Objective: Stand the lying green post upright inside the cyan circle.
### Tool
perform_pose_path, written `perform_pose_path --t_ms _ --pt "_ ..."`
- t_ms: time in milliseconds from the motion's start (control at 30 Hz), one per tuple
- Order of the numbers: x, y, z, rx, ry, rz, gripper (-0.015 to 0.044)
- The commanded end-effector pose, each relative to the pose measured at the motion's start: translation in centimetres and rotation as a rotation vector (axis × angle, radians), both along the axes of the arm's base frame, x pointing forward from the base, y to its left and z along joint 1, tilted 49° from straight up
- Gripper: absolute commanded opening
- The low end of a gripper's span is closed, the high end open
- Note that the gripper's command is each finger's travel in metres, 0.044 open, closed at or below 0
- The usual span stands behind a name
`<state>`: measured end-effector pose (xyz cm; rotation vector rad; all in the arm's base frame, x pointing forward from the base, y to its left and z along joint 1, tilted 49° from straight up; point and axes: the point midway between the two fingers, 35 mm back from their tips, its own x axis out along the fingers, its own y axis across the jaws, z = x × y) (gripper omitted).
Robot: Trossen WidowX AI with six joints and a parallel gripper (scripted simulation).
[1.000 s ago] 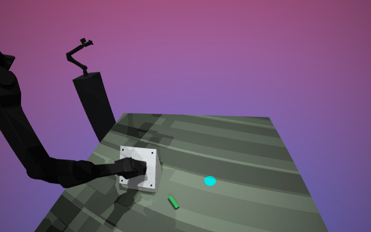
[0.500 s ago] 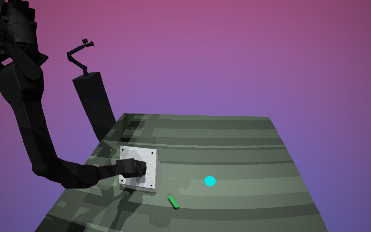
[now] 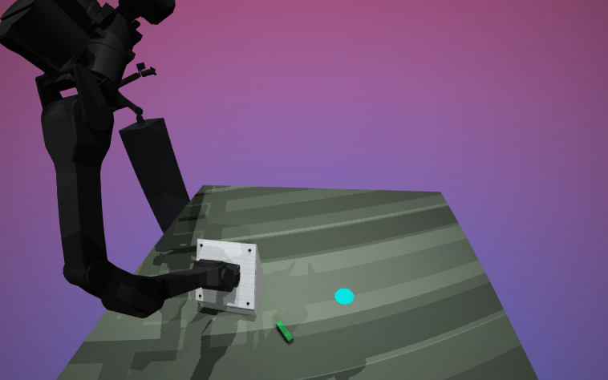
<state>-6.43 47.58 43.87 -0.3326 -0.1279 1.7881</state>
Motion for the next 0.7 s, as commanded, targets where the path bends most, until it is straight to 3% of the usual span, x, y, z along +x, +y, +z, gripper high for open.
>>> perform_pose_path --t_ms 0,667 --pt "3.0 0.1 -2.3 -0.083 0.051 -0.102 0.0233" --pt "16.8 -3.8 -12.8 -0.405 0.310 -0.630 0.0233"
